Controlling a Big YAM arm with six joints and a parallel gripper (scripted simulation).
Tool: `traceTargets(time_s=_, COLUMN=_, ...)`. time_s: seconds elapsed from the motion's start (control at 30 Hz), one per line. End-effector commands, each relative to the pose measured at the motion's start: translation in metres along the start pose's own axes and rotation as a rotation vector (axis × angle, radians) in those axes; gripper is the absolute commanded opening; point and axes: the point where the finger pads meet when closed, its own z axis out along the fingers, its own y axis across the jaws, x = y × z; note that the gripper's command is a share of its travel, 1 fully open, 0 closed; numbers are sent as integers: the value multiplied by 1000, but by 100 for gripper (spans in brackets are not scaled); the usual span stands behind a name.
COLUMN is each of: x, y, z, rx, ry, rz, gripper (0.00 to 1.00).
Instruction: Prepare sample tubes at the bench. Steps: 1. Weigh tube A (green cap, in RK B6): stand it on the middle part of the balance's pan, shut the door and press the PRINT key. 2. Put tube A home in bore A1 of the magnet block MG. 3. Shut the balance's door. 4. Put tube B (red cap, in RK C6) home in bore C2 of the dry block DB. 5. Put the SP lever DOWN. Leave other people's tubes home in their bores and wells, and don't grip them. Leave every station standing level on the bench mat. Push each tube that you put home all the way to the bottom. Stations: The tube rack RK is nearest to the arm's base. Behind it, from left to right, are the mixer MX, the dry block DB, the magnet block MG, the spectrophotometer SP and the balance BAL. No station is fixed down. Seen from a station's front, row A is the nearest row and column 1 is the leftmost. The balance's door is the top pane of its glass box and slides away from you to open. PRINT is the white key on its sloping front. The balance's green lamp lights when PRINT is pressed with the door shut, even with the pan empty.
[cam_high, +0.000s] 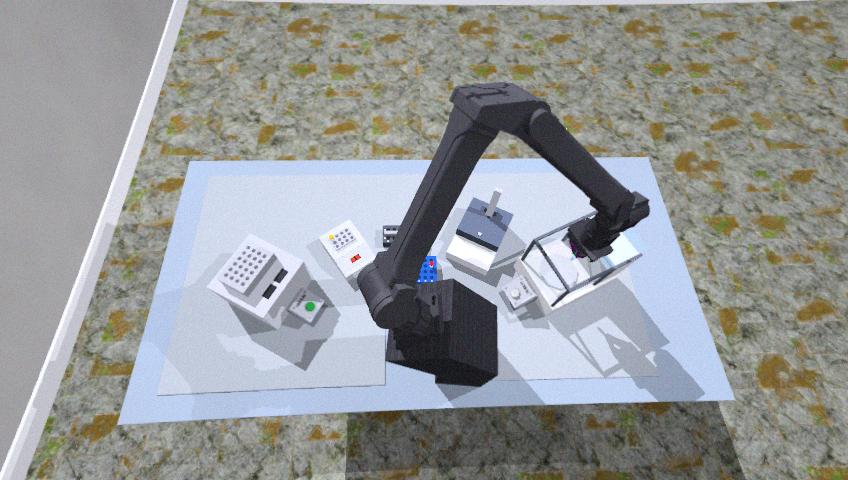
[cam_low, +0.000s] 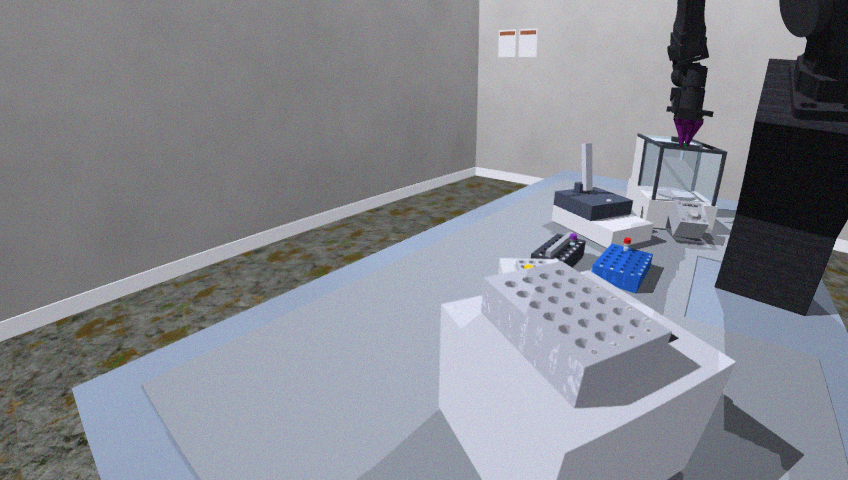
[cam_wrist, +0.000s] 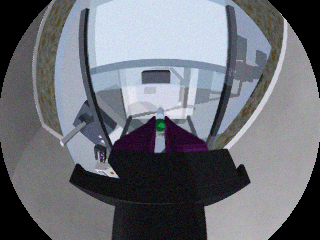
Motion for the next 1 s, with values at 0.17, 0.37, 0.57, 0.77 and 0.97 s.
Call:
traceTargets(time_s=0.17, x=-9, y=-1, z=-29, rx=-7, ry=-25, rz=-13, gripper=9)
traceTargets(time_s=0.37, x=-11, y=0, z=-39, rx=-6, ry=-28, rz=-16, gripper=9)
traceTargets(time_s=0.57, x=-10, y=-4, z=-40, rx=-6, ry=-17, rz=-10, gripper=9)
traceTargets(time_s=0.77, x=-19, y=1, z=-62, rx=-6, ry=-46, rz=-20, gripper=9)
traceTargets(time_s=0.97, x=-11, y=-1, z=-67, rx=-6, ry=-31, rz=-15, gripper=9)
